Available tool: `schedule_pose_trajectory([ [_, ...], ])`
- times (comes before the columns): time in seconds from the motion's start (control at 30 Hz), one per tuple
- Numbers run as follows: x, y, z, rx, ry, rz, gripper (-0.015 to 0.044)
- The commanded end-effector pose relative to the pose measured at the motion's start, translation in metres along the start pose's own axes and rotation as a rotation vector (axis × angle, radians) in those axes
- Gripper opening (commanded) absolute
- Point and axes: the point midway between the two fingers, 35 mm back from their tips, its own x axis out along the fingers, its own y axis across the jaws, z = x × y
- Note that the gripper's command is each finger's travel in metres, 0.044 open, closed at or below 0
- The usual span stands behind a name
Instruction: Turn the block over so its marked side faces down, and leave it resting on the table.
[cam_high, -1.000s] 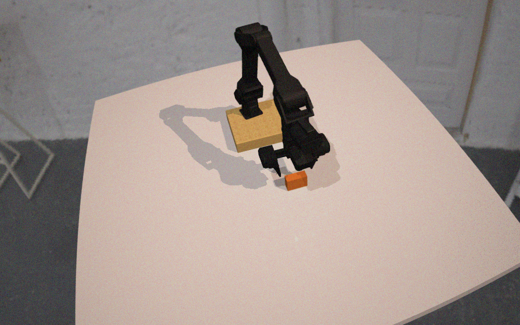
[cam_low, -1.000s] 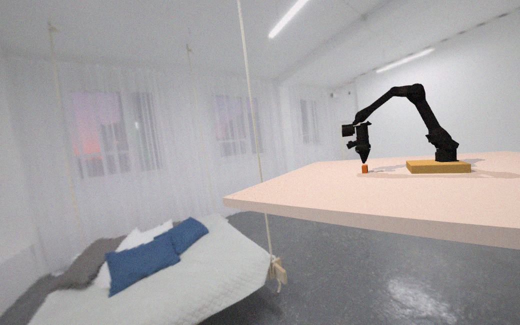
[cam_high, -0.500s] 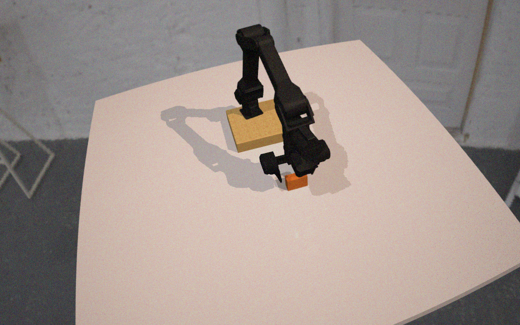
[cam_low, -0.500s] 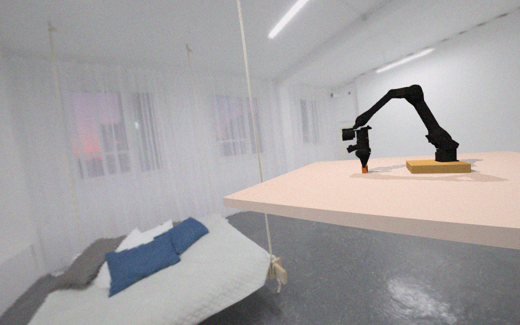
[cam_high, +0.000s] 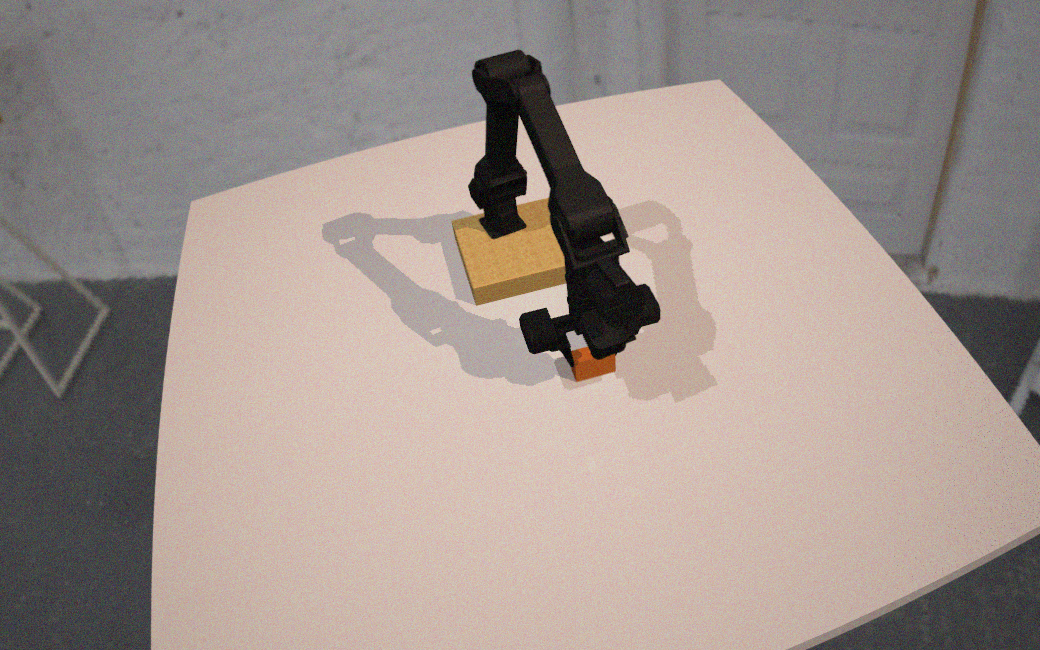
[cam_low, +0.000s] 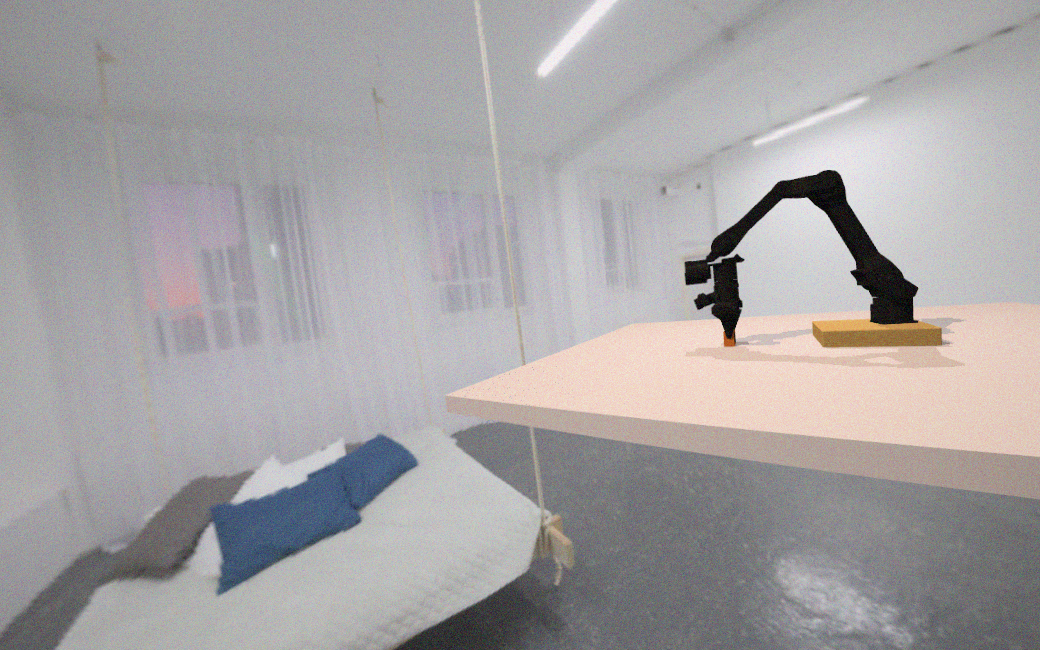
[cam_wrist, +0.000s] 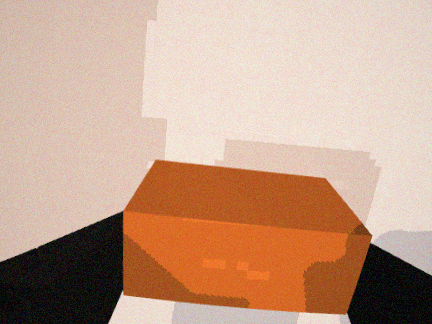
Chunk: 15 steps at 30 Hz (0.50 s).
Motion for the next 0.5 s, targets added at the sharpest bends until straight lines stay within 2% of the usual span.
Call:
schedule_pose_trajectory([
  [0.0, 0.0005, 0.0001, 0.0001, -0.006, 0.0, 0.001, 0.0242],
  [0.47, 0.0005, 0.0001, 0.0001, -0.006, 0.0, 0.001, 0.0149],
])
